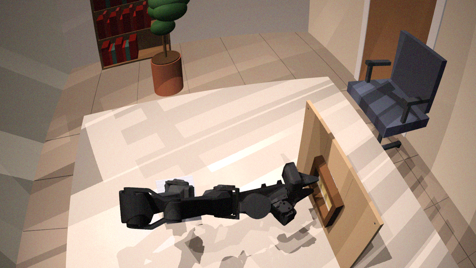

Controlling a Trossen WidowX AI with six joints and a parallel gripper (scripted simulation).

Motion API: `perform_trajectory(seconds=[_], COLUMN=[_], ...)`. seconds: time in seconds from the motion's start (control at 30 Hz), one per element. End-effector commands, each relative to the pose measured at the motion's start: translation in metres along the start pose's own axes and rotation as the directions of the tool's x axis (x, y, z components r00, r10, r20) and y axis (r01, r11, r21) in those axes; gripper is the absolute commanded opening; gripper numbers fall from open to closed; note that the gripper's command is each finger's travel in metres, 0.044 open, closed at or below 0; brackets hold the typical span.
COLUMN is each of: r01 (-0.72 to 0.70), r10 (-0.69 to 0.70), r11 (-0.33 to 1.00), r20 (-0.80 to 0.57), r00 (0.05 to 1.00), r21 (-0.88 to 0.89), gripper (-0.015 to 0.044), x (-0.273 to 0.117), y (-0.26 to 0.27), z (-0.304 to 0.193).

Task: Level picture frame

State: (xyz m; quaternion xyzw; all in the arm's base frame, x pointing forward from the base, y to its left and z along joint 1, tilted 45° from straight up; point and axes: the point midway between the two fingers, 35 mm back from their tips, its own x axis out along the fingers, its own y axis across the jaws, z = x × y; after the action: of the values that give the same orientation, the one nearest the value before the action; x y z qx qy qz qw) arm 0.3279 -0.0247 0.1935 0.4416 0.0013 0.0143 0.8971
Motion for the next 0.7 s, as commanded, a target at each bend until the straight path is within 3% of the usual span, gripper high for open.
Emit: perform_trajectory(seconds=[0.0,0.67], r01=[-0.001,-0.002], r10=[0.001,0.002], r11=[1.0,1.0], r20=[0.007,0.008], r00=[1.0,1.0], r21=[-0.005,-0.005], gripper=[0.026,0.026], x=[0.002,0.018], y=[0.001,0.002], z=[0.001,0.002])
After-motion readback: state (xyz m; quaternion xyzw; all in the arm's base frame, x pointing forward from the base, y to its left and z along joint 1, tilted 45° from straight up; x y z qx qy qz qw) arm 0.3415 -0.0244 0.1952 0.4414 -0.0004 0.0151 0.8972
